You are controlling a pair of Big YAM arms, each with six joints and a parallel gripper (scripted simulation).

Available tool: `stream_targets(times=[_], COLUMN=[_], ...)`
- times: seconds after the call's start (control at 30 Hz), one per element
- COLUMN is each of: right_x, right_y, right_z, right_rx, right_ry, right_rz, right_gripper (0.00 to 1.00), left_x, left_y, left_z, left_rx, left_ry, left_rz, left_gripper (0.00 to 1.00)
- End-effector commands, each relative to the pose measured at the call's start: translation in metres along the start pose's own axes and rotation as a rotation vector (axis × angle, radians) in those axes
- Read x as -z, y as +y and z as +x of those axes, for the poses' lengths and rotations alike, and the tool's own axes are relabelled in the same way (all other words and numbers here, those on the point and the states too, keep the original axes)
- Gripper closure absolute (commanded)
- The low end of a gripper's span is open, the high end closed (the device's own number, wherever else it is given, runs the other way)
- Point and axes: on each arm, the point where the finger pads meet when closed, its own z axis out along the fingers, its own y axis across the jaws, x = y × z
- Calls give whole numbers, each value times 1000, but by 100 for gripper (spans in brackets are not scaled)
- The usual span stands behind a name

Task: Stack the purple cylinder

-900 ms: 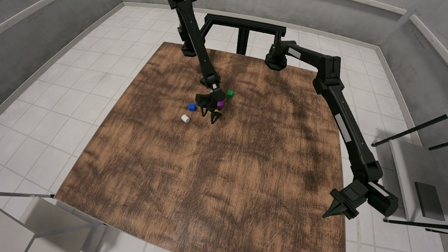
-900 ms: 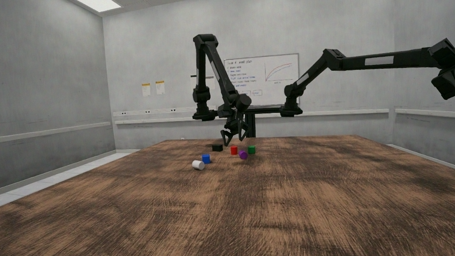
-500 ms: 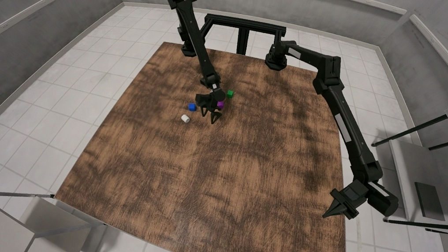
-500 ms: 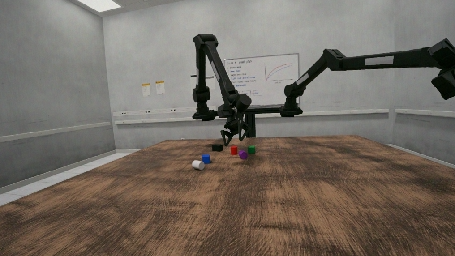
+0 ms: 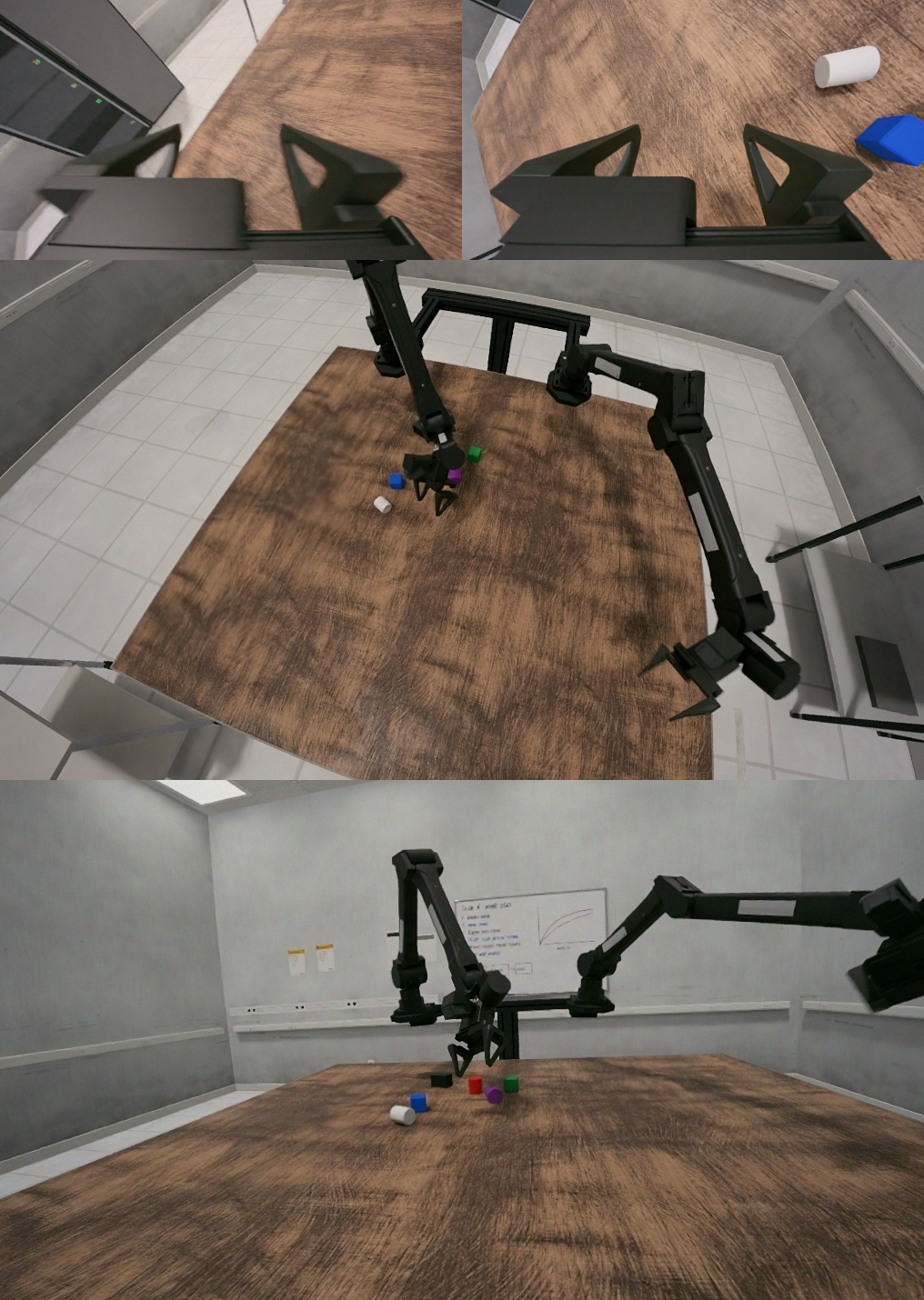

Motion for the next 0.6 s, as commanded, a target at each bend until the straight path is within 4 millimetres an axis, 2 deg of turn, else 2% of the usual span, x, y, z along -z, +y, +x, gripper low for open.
stream_targets(times=[0.0,0.13,0.2,0.27,0.4,0.57], right_x=[2,2,2,2,2,2], right_y=[4,4,4,4,4,4], right_z=[-3,-3,-3,-3,-3,-3], right_rx=[-5,-5,-5,-5,-5,-5], right_ry=[-3,-3,-3,-3,-3,-3], right_rz=[-8,-8,-8,-8,-8,-8], right_gripper=[0,0,0,0,0,0], left_x=[5,6,6,6,6,7], left_y=[10,-29,-29,-50,-104,-190], left_z=[-52,-60,-60,-62,-70,-83], left_rx=[-87,-69,-69,-43,-8,38], left_ry=[-12,13,13,26,61,117], left_rz=[-29,-20,-20,-13,1,24], left_gripper=[0,0,0,0,0,0])
